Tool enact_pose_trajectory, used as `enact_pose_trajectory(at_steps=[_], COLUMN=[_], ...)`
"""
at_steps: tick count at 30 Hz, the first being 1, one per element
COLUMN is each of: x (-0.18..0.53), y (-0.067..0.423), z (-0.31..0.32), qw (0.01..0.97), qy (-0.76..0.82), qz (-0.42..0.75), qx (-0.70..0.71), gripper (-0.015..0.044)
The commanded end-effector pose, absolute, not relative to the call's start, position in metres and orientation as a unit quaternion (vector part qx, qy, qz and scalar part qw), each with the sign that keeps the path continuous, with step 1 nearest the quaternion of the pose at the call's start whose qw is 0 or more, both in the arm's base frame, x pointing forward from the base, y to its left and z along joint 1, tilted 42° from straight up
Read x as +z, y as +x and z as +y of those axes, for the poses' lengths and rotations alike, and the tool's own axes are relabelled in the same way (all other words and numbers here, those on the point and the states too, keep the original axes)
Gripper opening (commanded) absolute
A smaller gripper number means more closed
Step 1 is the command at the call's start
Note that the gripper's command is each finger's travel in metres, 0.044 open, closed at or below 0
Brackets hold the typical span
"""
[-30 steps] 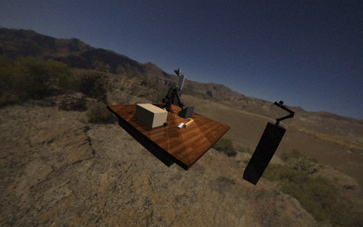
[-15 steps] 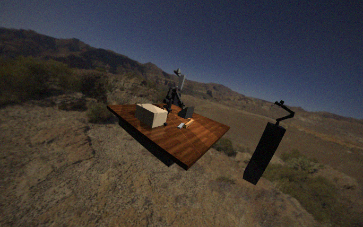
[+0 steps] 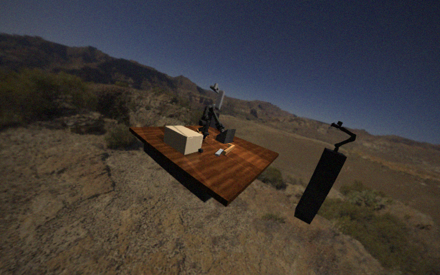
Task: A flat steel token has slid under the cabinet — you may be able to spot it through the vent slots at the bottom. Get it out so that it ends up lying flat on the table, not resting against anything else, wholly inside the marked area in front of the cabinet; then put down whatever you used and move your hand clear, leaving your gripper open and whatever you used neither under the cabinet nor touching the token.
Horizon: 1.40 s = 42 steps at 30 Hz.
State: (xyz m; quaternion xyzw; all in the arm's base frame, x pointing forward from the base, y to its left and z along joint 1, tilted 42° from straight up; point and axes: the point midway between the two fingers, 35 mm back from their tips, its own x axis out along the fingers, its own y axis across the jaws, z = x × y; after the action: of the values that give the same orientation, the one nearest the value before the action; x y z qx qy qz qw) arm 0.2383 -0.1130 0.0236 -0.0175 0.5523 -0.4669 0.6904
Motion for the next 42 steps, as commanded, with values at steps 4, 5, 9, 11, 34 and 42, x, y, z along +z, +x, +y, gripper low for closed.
enact_pose_trajectory(at_steps=[4, 5, 9, 11, 34, 42], x=[0.018, 0.017, 0.014, 0.013, -0.003, -0.009], y=[0.243, 0.243, 0.245, 0.245, 0.253, 0.256], z=[-0.106, -0.105, -0.102, -0.100, -0.082, -0.076], qw=[0.692, 0.692, 0.692, 0.692, 0.692, 0.692], qy=[-0.018, -0.018, -0.018, -0.018, -0.017, -0.017], qz=[0.553, 0.553, 0.553, 0.553, 0.553, 0.553], qx=[-0.464, -0.464, -0.464, -0.464, -0.464, -0.464], gripper=[0.0000, 0.0000, 0.0000, 0.0000, 0.0000, 0.0000])
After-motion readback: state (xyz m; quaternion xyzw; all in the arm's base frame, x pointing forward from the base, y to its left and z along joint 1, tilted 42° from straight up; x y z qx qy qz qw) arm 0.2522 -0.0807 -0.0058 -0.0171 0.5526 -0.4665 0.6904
